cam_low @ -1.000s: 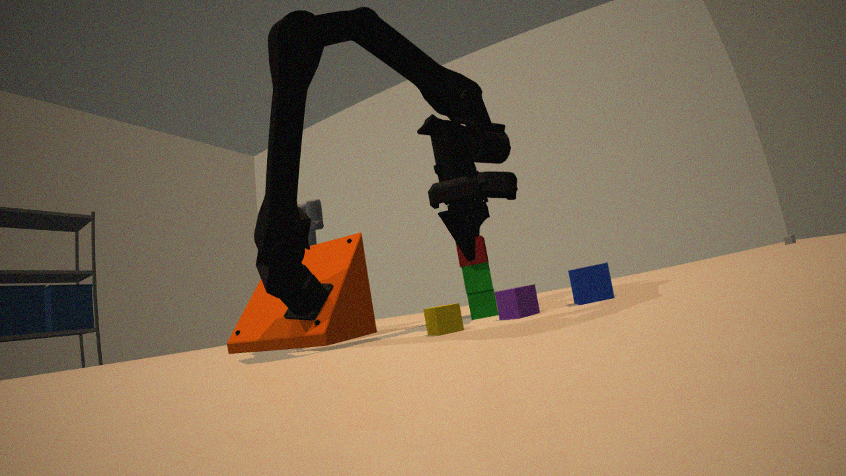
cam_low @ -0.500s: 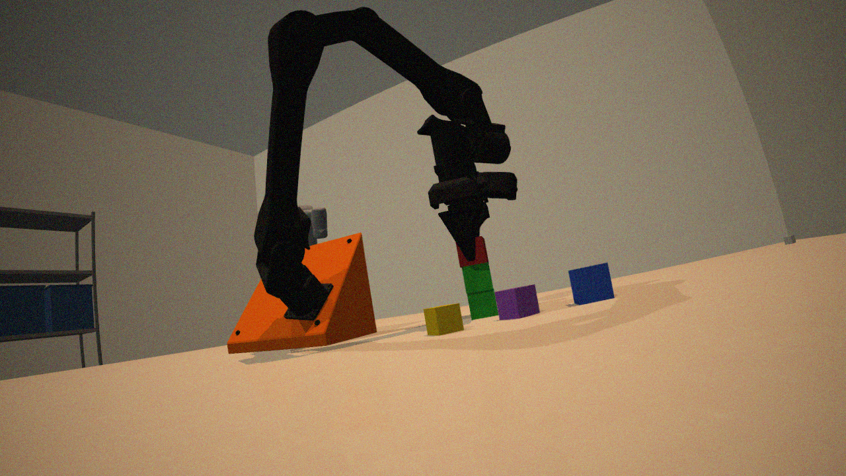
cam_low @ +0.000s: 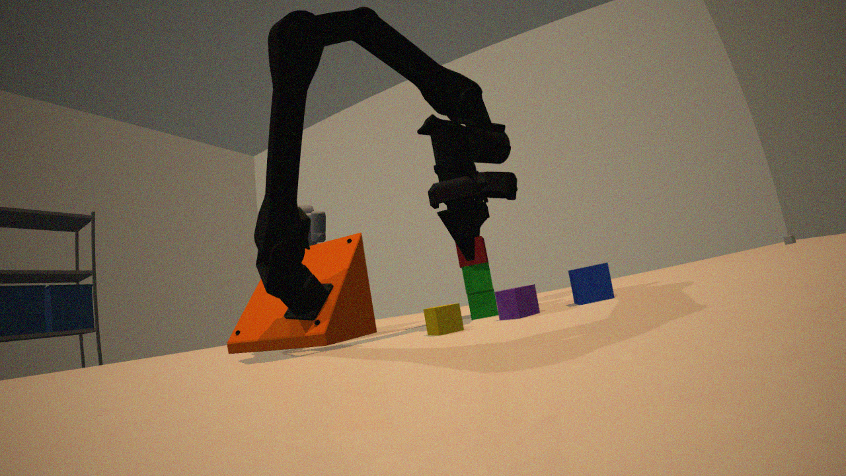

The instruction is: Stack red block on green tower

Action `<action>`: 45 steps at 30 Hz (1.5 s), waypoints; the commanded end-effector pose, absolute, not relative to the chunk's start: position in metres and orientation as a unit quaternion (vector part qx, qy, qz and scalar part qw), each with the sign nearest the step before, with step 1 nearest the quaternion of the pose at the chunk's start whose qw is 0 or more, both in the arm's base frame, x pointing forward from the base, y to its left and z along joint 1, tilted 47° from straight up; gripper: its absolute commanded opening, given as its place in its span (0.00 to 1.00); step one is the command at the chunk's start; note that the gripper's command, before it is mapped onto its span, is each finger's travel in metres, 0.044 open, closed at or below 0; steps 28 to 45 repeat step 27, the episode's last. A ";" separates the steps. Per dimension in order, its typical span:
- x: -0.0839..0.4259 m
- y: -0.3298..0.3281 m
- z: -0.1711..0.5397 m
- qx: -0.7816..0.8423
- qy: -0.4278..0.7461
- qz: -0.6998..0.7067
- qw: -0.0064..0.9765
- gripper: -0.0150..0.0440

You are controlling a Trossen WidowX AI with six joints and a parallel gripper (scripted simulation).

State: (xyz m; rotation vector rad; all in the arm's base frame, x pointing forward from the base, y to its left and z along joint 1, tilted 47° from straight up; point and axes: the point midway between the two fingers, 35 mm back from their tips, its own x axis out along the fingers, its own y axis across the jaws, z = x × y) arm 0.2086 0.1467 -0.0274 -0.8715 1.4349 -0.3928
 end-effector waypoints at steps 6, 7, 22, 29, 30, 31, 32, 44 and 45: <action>0.209 0.147 -0.028 -0.384 0.632 -0.173 0.651 1.00; 0.209 0.147 -0.028 -0.384 0.632 -0.173 0.651 1.00; 0.209 0.147 -0.028 -0.384 0.632 -0.173 0.651 1.00; 0.209 0.147 -0.028 -0.384 0.632 -0.173 0.651 1.00; 0.209 0.147 -0.028 -0.384 0.632 -0.173 0.651 1.00; 0.209 0.147 -0.028 -0.384 0.632 -0.173 0.651 1.00; 0.209 0.147 -0.028 -0.384 0.632 -0.173 0.651 1.00; 0.209 0.147 -0.028 -0.384 0.632 -0.173 0.651 1.00; 0.209 0.147 -0.028 -0.384 0.632 -0.173 0.651 1.00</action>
